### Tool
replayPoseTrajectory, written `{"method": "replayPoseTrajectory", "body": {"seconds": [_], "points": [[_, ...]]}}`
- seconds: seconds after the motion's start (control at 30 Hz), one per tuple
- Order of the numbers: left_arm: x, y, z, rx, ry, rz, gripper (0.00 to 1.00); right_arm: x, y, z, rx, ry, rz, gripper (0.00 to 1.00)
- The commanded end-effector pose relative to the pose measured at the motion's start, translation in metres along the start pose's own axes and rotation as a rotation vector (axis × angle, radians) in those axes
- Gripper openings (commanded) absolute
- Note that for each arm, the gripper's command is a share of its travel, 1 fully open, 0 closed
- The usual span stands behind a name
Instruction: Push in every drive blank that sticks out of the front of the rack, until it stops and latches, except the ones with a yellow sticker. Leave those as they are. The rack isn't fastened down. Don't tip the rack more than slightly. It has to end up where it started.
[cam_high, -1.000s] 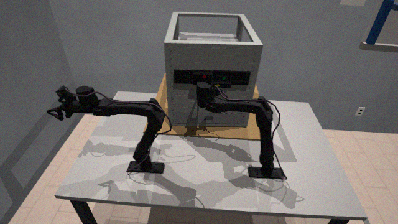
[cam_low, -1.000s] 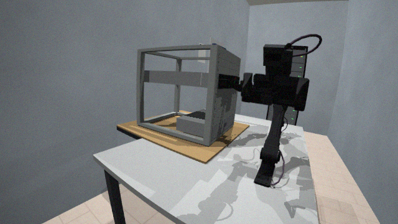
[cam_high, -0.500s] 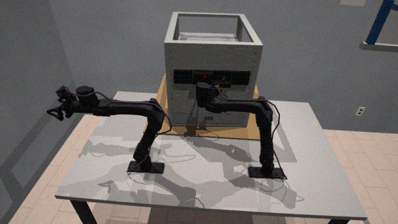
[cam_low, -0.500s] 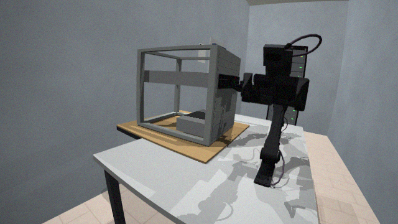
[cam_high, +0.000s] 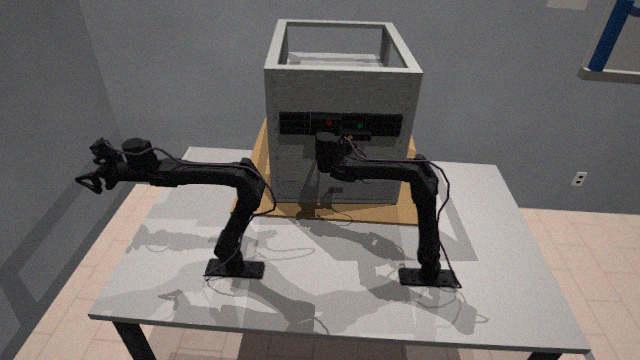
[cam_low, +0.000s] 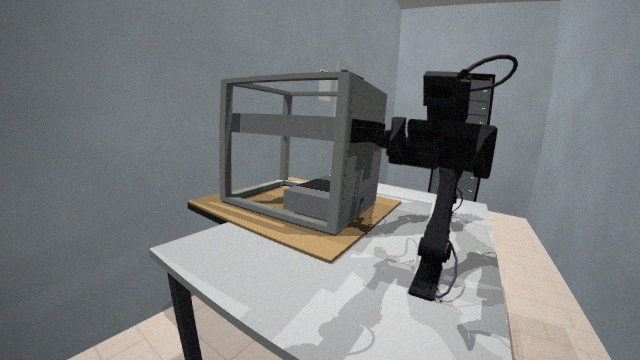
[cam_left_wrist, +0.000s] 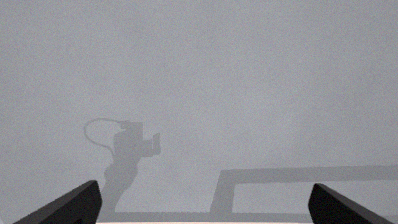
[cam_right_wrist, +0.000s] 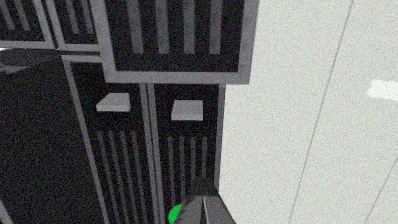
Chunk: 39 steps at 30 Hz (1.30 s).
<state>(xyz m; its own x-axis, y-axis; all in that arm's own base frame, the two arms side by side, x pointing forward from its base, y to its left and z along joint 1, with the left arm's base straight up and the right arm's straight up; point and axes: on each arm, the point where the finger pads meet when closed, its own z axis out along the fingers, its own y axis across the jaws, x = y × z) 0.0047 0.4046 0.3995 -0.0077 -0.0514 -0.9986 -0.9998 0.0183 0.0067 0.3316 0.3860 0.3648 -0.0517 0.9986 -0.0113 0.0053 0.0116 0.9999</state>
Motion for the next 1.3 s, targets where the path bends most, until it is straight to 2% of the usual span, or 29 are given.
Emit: {"method": "replayPoseTrajectory", "body": {"seconds": [0.0, 0.33, 0.9, 0.97, 1.03, 1.17, 1.23, 1.27], "points": [[-0.016, 0.002, -0.008, -0.01, -0.052, -0.007, 1.0, -0.004, 0.018, 0.006, -0.011, -0.004, 0.024, 0.0], [-0.016, 0.002, -0.008, -0.01, -0.052, -0.007, 1.0, -0.002, 0.013, 0.014, -0.007, -0.004, 0.014, 0.0], [-0.016, 0.002, -0.008, -0.01, -0.052, -0.007, 1.0, -0.005, 0.019, 0.011, -0.013, -0.004, 0.026, 0.0], [-0.016, 0.002, -0.008, -0.01, -0.052, -0.007, 1.0, -0.009, 0.029, 0.0, -0.022, -0.009, 0.046, 0.0], [-0.016, 0.002, -0.008, -0.01, -0.052, -0.007, 1.0, -0.006, 0.012, -0.012, -0.004, -0.001, 0.007, 0.0], [-0.016, 0.002, -0.008, -0.01, -0.052, -0.007, 1.0, -0.006, 0.014, -0.044, -0.01, -0.001, 0.024, 0.0], [-0.016, 0.002, -0.008, -0.01, -0.052, -0.007, 1.0, -0.006, 0.014, -0.044, -0.01, -0.001, 0.024, 0.0], [-0.016, 0.002, -0.008, -0.01, -0.052, -0.007, 1.0, -0.006, 0.015, -0.053, -0.012, -0.001, 0.029, 0.0]]}}
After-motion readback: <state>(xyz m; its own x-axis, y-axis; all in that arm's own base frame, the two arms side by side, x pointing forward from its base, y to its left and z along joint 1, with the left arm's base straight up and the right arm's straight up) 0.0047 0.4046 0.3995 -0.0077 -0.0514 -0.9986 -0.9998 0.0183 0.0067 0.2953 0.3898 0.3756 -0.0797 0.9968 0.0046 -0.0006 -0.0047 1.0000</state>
